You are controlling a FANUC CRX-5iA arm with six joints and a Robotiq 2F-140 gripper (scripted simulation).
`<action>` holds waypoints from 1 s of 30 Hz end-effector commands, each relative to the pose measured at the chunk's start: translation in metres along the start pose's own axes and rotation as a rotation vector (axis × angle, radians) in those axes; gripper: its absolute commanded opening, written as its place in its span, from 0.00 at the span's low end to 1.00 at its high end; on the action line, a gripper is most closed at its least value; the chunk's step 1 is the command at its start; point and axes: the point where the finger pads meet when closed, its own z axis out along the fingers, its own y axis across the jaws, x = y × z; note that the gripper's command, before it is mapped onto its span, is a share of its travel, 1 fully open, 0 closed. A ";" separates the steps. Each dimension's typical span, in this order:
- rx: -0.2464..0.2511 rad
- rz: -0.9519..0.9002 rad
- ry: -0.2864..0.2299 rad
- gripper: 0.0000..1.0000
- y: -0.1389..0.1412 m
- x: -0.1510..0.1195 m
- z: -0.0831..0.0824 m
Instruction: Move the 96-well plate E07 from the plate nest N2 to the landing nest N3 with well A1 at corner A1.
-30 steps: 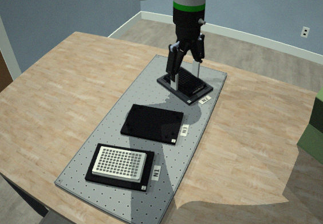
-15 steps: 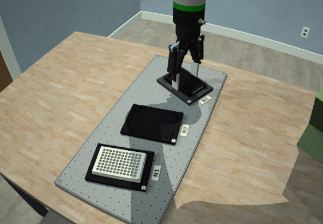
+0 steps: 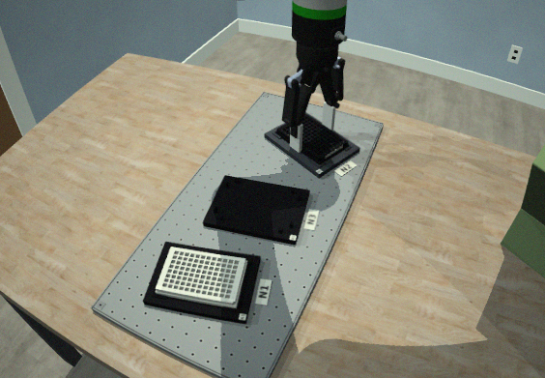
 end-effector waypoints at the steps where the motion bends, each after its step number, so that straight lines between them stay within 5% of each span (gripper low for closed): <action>1: 0.000 0.000 0.000 0.00 0.000 0.000 0.000; 30: 0.000 0.000 0.000 0.00 0.000 0.000 -0.006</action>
